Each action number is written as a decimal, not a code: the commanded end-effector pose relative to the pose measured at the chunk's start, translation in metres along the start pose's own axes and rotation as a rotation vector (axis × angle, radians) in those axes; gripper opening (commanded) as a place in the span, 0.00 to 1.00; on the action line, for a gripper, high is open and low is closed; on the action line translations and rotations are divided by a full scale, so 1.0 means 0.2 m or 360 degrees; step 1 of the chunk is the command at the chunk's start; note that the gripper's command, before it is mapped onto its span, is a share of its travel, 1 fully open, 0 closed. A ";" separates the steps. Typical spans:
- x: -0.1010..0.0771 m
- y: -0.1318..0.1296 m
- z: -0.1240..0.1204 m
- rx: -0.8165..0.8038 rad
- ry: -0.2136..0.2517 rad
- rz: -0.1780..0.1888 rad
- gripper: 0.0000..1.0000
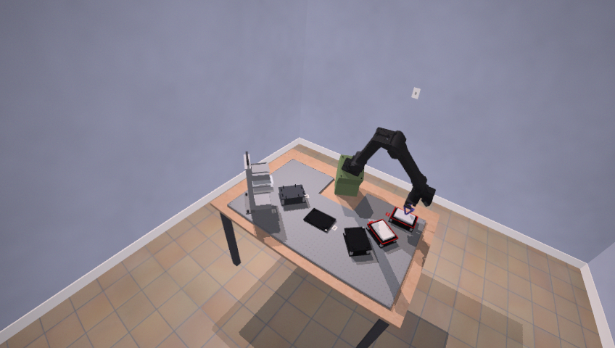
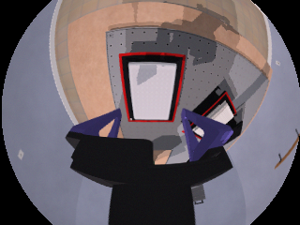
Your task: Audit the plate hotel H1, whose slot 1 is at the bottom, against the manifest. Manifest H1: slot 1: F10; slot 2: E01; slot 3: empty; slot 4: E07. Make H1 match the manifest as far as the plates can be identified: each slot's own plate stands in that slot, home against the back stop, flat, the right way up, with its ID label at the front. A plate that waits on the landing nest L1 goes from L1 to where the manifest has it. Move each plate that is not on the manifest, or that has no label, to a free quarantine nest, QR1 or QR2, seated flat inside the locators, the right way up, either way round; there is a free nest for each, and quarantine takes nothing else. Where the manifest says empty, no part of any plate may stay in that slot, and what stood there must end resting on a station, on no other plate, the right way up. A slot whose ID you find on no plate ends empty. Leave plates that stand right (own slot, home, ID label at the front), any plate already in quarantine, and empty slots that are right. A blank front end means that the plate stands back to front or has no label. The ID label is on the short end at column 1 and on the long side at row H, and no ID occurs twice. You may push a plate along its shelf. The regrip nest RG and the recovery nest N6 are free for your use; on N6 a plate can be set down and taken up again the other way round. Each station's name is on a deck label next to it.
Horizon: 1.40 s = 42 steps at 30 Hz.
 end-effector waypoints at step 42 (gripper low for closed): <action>-0.63 -0.03 0.11 0.0063 -0.0114 0.0002 1.00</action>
Point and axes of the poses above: the point where the finger pads meet when closed, its own x axis out along the fingers, its own y axis across the jaws, z = x × y, the point moved 2 cm from there along -x, back along the fingers, and after that the axes turned 13 degrees about -x, right-handed, at the moved point
